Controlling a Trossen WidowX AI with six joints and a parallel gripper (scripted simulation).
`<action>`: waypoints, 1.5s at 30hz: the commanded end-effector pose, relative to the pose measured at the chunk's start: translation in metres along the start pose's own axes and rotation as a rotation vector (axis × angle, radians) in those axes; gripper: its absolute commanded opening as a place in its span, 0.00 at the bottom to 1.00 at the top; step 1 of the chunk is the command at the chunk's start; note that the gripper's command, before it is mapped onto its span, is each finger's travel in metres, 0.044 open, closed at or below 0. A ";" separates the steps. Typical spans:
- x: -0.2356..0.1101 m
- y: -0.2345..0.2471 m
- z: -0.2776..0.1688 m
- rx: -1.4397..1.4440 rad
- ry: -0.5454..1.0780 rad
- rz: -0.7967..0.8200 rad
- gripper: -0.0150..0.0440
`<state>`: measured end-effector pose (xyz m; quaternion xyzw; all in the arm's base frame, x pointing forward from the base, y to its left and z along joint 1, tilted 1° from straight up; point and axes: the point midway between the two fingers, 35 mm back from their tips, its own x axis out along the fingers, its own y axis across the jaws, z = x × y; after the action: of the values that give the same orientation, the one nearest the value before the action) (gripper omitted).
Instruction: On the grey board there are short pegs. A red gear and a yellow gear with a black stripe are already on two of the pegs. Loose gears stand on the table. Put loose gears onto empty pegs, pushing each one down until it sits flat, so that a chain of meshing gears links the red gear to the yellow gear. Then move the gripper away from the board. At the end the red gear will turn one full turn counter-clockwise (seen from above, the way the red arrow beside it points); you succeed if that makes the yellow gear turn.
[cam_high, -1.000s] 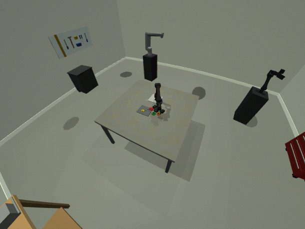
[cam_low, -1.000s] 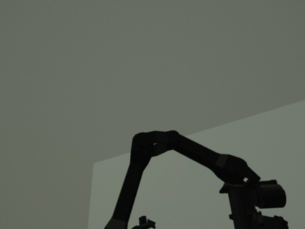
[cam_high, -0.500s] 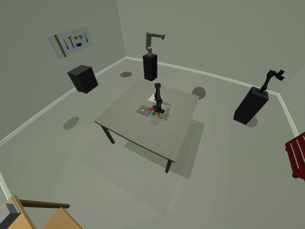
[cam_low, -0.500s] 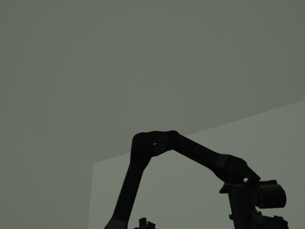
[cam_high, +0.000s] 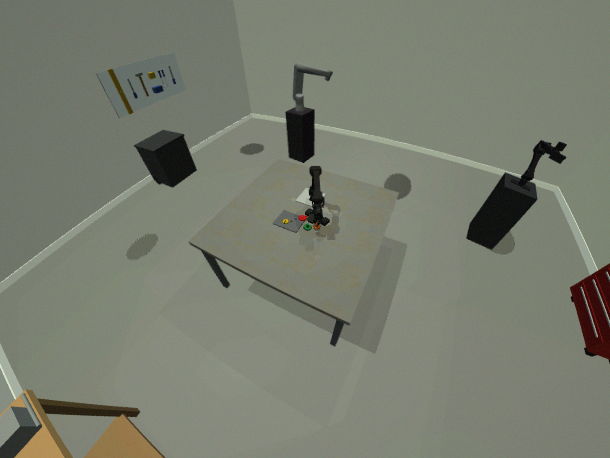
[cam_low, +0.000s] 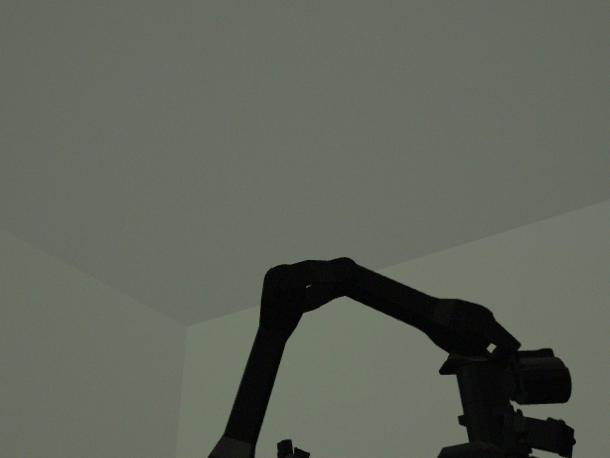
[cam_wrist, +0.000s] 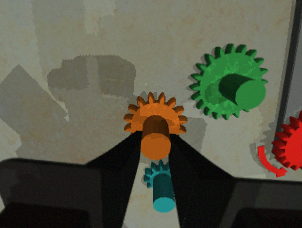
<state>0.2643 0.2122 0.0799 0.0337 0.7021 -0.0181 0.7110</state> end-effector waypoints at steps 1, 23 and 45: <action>-0.010 0.002 0.002 0.001 -0.005 0.006 0.25; -0.057 0.000 0.005 0.001 -0.005 0.005 0.25; -0.104 -0.006 0.002 0.002 -0.006 0.005 0.25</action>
<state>0.2643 0.2043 0.1759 0.0364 0.7018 -0.0208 0.7111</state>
